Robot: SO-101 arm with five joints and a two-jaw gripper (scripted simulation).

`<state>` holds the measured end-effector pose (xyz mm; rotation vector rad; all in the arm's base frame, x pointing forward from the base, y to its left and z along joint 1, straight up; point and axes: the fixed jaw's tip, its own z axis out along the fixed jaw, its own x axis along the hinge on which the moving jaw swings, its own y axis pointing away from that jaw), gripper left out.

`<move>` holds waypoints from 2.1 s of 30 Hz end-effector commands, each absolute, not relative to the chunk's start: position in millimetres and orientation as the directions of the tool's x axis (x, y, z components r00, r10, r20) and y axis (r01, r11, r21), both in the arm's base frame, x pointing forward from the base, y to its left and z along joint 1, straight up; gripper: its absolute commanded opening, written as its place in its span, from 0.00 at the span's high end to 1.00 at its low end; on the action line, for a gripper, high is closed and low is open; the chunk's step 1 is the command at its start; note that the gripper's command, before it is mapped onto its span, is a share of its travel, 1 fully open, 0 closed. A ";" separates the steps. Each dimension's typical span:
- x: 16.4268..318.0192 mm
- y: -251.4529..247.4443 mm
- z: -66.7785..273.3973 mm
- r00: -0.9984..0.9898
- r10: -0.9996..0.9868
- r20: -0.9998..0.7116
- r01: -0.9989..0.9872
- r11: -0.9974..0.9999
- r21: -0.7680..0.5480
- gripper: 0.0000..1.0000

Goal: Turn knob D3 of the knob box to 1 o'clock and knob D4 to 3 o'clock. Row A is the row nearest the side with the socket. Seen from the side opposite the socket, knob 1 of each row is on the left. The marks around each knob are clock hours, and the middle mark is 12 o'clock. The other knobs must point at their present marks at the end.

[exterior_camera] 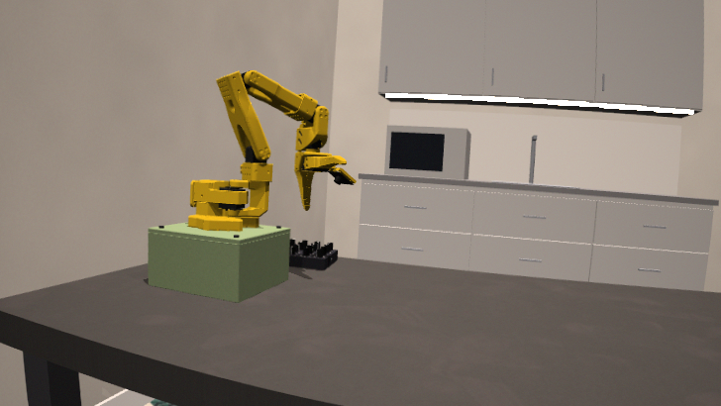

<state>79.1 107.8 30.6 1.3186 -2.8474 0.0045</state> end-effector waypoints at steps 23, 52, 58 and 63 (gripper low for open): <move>80.2 109.4 30.6 -0.647 -0.762 -0.024 -0.763 0.647 0.000 0.60; 98.7 131.9 31.4 -0.587 -0.690 -0.424 -0.764 0.646 0.006 0.60; 93.1 135.9 31.4 -0.553 -0.717 -0.424 -0.792 0.610 0.004 0.60; 77.4 145.3 31.4 -0.459 -0.780 -0.424 -0.861 0.508 -0.002 0.60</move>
